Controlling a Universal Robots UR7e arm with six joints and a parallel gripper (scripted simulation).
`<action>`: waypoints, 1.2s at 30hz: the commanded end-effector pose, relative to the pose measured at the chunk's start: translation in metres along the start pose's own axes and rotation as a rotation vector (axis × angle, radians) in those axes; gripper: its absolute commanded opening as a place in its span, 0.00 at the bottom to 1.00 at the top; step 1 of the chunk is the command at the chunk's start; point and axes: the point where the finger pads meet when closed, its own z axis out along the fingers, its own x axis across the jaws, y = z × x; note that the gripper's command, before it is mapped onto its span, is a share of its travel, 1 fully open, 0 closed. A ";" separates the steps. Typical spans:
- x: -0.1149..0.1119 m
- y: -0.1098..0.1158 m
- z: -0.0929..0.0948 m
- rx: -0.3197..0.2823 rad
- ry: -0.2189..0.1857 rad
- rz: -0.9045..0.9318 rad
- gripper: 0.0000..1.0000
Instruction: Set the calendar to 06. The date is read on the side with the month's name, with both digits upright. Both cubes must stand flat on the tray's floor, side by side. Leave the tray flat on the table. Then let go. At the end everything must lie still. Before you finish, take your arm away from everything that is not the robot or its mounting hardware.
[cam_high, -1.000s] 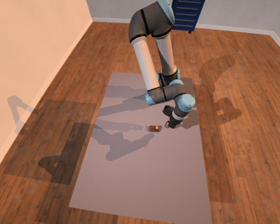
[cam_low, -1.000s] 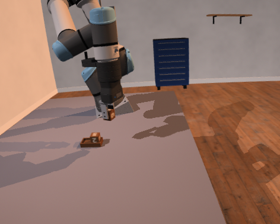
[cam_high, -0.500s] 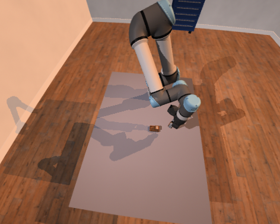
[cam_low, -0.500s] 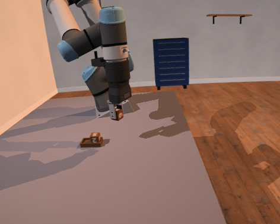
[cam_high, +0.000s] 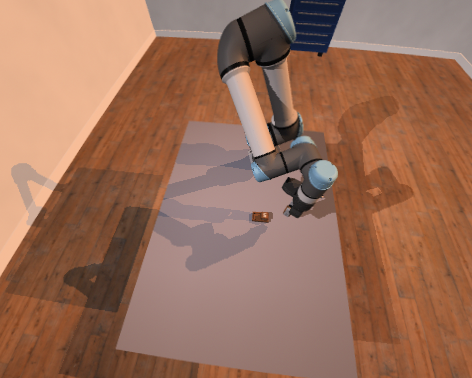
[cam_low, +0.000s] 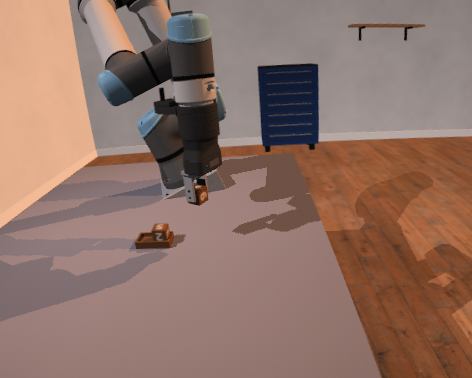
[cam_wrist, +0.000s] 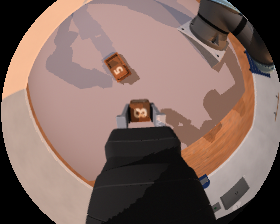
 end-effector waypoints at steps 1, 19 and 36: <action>0.000 0.000 0.010 0.000 0.000 0.000 0.60; 0.000 0.001 0.080 0.000 0.000 0.000 0.60; 0.000 0.001 0.092 0.000 0.000 0.000 0.60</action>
